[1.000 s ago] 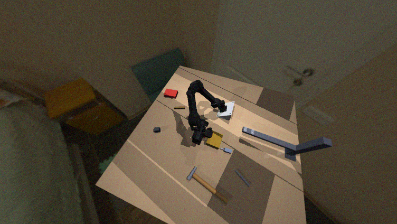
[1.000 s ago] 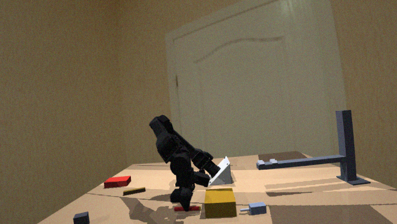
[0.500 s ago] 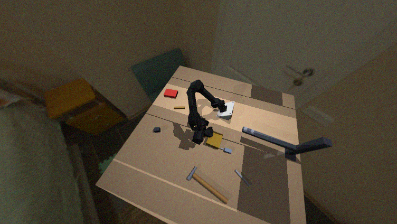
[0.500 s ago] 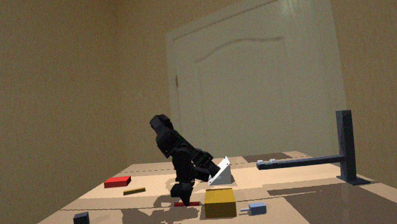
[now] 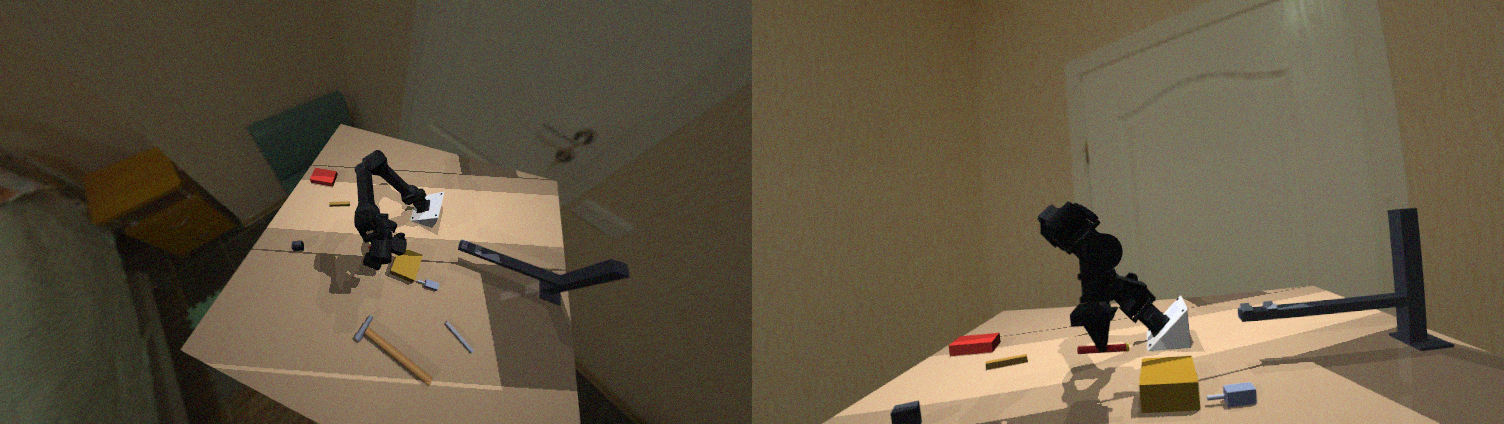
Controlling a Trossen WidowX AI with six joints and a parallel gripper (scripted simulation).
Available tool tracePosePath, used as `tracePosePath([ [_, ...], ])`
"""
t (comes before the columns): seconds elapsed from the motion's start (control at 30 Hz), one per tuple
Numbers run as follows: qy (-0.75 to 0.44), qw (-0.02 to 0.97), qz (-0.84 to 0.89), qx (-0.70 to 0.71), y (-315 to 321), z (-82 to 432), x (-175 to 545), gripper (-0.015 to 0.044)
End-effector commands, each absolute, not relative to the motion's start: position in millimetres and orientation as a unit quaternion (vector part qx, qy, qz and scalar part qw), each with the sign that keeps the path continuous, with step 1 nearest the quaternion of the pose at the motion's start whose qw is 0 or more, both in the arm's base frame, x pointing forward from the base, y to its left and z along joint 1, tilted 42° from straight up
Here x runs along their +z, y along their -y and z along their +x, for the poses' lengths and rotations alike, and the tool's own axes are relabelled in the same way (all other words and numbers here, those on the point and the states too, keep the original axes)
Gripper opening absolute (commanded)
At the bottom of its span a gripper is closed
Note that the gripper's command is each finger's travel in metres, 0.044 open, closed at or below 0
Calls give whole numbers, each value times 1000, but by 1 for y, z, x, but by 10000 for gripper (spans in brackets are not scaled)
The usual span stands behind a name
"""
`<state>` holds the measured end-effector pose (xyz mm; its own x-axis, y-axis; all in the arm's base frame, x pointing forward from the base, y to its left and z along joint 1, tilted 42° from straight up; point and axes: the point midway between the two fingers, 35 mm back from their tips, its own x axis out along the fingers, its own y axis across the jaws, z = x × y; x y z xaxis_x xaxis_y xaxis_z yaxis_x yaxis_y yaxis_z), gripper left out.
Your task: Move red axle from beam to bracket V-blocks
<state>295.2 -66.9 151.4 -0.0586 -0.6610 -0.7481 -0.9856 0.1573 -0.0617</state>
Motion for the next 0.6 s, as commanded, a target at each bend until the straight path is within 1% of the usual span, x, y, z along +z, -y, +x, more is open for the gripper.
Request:
tracePosePath([
  [0.0, -685, 331, -601, 246, 55, 298, 164, 0],
  [0.27, -684, 329, -603, 245, 39, 298, 183, 0],
  [0.4, -681, 332, -603, 248, 28, 302, 176, 0],
  [0.57, -676, 339, -601, 257, -4, 309, 153, 0],
])
